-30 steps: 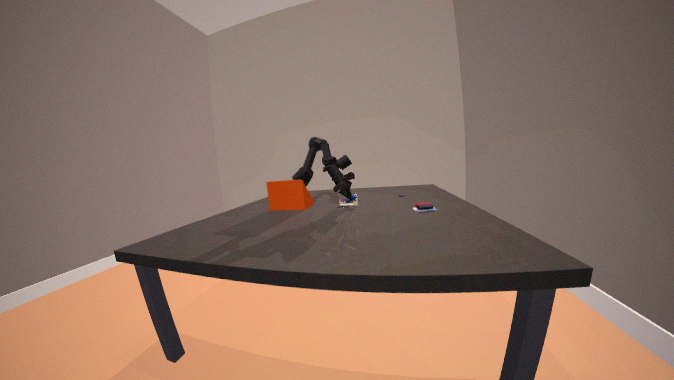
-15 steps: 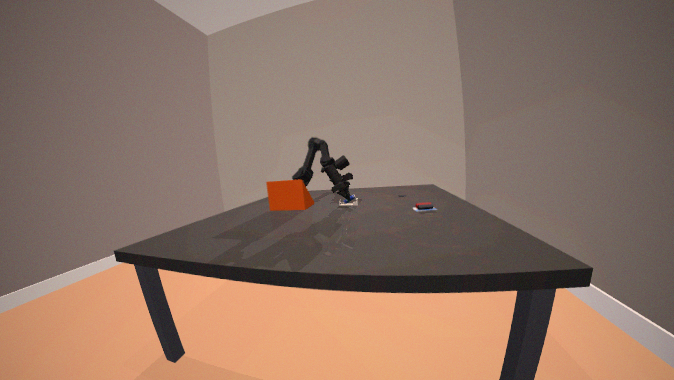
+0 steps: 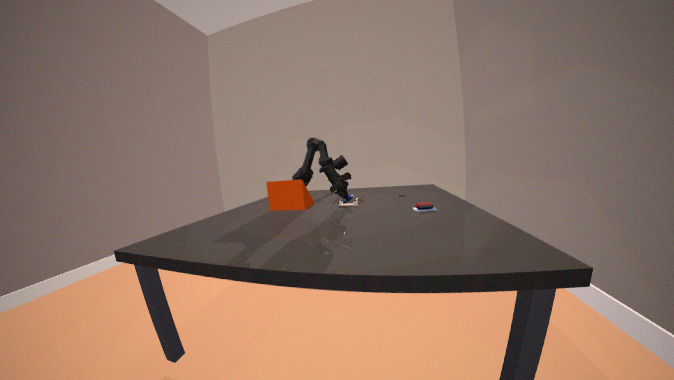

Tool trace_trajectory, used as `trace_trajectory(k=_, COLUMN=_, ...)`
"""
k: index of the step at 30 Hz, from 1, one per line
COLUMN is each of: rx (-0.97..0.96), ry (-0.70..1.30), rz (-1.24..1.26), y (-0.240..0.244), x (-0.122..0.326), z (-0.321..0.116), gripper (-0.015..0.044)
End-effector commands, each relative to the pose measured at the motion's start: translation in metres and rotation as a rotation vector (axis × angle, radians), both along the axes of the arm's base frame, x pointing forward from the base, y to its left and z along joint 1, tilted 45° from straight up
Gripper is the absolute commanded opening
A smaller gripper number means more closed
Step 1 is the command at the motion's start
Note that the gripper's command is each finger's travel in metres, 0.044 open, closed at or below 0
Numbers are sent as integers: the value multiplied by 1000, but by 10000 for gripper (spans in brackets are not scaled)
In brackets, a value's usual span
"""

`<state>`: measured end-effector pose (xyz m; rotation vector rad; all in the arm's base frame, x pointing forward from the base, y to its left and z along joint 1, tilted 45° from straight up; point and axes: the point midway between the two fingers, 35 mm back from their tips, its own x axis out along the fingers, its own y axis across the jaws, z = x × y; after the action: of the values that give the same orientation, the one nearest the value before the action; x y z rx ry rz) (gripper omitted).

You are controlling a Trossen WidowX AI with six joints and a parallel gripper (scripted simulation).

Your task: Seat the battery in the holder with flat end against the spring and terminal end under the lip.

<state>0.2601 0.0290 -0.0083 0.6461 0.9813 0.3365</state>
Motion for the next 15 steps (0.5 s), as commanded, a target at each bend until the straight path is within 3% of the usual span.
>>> trace_trajectory(k=1, rx=1, ry=20, rz=2, y=2, x=-7, z=-3, gripper=66)
trace_trajectory(k=15, rx=-2, ry=28, rz=4, y=2, x=-8, z=-3, gripper=66)
